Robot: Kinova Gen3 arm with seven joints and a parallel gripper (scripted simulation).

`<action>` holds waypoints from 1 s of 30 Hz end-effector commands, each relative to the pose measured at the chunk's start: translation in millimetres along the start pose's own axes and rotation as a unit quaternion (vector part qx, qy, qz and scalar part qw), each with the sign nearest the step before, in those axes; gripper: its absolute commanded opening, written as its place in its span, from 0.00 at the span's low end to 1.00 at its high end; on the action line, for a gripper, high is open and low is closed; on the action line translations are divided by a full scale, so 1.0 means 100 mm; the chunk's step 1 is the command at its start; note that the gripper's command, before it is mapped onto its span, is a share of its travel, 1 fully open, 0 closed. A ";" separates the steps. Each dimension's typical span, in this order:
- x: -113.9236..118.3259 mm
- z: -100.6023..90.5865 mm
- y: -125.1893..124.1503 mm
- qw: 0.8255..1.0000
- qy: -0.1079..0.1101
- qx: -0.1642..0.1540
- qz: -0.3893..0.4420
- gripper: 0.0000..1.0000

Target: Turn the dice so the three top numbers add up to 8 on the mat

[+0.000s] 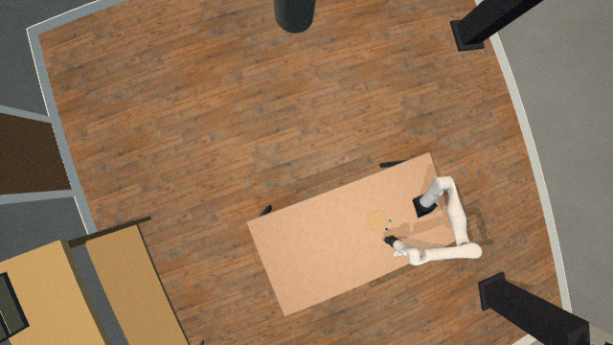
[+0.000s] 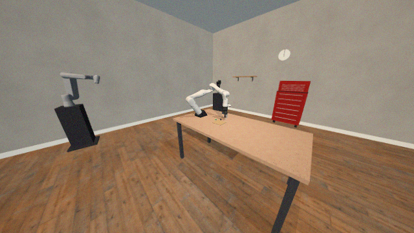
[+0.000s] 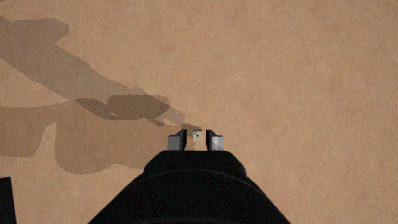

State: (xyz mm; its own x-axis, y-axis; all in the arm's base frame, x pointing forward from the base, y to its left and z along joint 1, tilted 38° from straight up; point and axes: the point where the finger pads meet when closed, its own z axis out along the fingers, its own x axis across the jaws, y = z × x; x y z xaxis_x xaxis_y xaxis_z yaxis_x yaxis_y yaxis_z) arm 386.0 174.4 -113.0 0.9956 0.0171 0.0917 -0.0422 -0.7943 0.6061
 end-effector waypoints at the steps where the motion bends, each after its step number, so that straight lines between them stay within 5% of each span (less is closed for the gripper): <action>1: 0.02 0.05 0.01 1.000 0.001 0.001 -0.002 0.64; 30: 0.02 0.07 0.01 1.000 0.001 0.001 -0.002 0.64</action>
